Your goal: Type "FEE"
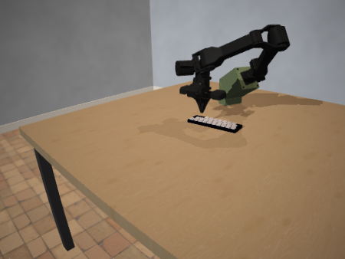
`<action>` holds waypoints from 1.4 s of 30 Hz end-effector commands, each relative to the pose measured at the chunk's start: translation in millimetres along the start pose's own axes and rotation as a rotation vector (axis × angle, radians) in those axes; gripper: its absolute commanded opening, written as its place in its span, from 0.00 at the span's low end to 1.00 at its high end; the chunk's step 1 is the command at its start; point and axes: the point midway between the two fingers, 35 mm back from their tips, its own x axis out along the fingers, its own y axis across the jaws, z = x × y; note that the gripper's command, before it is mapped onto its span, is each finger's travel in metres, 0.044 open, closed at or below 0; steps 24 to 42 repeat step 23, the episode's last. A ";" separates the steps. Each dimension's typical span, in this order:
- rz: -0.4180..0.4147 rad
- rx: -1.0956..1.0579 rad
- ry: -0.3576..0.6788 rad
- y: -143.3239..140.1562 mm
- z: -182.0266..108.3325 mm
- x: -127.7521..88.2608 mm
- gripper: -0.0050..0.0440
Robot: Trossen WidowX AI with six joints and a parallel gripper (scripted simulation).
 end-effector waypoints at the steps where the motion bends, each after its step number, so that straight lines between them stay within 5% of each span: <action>1: 0.001 -0.010 0.004 36.0 -11.3 0.7 0.10; 6: 0.003 -0.015 0.004 80.5 -38.9 2.5 0.10; 10: 0.004 -0.016 0.004 90.3 -47.6 3.4 0.10; 42: 0.004 -0.016 0.004 91.4 -48.8 3.5 0.10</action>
